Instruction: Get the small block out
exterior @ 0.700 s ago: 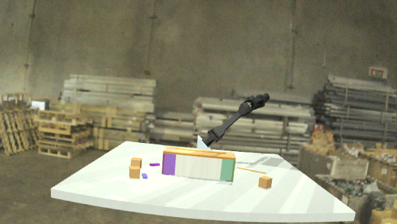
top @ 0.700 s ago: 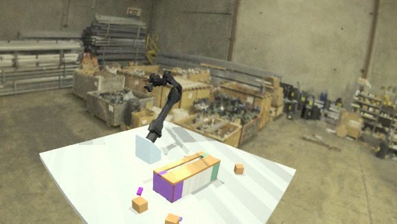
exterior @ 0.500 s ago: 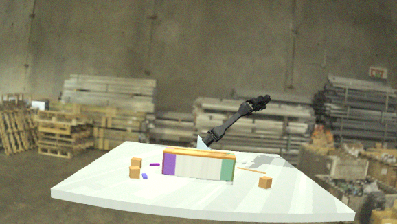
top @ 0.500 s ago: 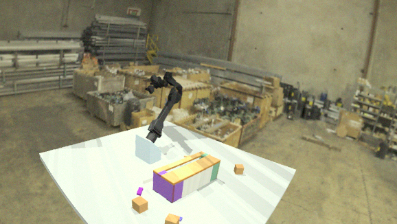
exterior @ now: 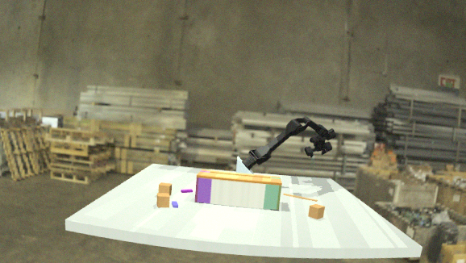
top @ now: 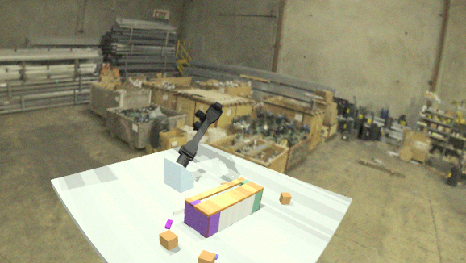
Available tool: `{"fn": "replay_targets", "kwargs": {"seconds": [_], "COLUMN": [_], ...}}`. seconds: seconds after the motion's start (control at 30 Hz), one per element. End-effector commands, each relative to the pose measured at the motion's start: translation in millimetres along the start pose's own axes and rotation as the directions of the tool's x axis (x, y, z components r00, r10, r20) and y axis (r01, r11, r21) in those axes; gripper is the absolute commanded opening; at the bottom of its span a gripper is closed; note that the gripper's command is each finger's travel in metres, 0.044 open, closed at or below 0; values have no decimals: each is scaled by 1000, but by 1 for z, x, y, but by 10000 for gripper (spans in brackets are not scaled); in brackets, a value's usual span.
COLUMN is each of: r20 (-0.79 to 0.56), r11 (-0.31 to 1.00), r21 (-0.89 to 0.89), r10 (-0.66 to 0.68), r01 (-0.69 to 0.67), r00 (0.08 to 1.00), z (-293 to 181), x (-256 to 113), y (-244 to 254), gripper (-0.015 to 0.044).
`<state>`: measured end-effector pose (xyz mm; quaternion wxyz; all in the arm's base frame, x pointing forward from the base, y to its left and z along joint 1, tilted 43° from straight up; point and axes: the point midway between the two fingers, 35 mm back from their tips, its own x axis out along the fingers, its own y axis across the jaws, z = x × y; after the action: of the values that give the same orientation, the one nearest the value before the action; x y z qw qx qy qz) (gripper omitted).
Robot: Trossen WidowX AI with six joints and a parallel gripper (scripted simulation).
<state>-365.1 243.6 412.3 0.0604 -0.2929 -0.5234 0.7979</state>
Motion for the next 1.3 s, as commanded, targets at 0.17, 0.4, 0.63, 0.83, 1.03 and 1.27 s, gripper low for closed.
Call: {"fn": "replay_targets", "kwargs": {"seconds": [0.17,0.4,0.63,0.83,1.03,1.27], "r20": [-307,-503,-656,-751,-811,-835], "r11": [988,957,903,832,741,608], "r21": [154,276,392,474,529,550], "r10": [18,64,139,213,298,408], "r01": [31,90,177,287,415,572], "r00": [952,862,742,625,503,370], "z": [-155,-257,-340,-392,-424,-433], "x": [-32,-83,-153,-224,-301,-389], "y": [6,29,67,109,161,230], "gripper": [400,400,400,400,400,400]}}
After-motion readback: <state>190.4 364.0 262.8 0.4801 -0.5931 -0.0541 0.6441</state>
